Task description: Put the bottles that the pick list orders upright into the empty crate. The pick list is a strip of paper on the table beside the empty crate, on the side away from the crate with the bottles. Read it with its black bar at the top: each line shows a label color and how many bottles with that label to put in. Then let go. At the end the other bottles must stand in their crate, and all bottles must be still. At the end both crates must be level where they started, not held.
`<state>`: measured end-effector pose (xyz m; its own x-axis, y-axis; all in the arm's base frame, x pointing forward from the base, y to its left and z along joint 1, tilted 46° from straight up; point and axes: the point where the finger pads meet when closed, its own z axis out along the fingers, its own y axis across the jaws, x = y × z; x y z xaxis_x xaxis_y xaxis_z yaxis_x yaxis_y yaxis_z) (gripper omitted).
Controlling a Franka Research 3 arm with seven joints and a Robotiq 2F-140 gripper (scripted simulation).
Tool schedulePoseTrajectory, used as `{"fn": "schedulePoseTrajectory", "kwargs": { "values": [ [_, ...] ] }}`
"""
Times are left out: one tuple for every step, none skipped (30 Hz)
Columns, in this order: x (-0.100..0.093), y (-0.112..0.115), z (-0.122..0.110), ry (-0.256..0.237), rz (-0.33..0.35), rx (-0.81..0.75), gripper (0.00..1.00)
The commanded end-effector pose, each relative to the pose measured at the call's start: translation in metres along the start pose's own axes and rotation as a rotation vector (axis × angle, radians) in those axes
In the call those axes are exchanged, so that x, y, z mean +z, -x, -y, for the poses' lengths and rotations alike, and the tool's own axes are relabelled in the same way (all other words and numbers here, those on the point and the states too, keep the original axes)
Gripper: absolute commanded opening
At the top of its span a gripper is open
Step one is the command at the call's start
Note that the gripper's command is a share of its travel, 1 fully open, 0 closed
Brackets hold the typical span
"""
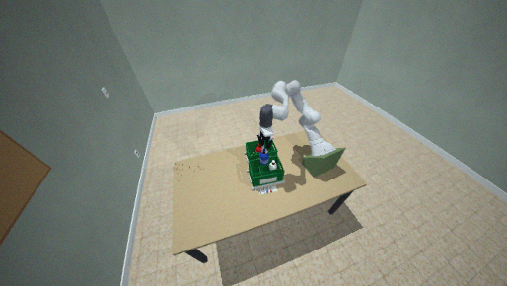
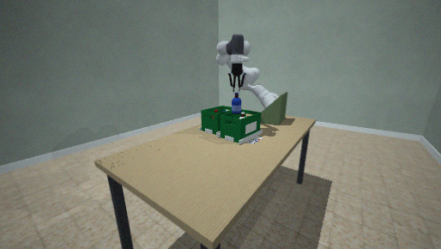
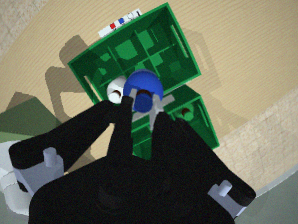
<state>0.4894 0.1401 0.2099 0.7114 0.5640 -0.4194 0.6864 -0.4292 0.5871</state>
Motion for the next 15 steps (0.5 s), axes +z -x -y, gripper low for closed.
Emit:
{"fn": "schedulePoseTrajectory", "kwargs": {
  "values": [
    [-0.001,-0.004,-0.001,0.005,-0.014,0.006,0.0],
    [0.0,-0.004,-0.001,0.005,-0.014,0.006,0.0],
    [0.001,-0.004,-0.001,0.005,-0.014,0.006,0.0],
    [0.002,-0.004,-0.001,0.005,-0.014,0.006,0.0],
    [0.003,-0.004,-0.001,0.005,-0.014,0.006,0.0],
    [0.004,-0.004,-0.001,0.005,-0.014,0.006,0.0],
    [0.005,-0.004,-0.001,0.005,-0.014,0.006,0.0],
    [0.006,-0.004,-0.001,0.005,-0.014,0.006,0.0],
    [0.007,-0.004,-0.001,0.005,-0.014,0.006,0.0],
    [0.008,-0.004,-0.001,0.005,-0.014,0.006,0.0],
    [0.008,-0.004,-0.001,0.005,-0.014,0.006,0.0],
    [0.008,-0.004,-0.001,0.005,-0.014,0.006,0.0],
    [0.009,-0.005,-0.001,0.005,-0.014,0.006,0.0],
    [0.01,-0.005,-0.001,0.005,-0.014,0.006,0.0],
    [0.011,-0.005,-0.001,0.005,-0.014,0.006,0.0]
  ]
}}
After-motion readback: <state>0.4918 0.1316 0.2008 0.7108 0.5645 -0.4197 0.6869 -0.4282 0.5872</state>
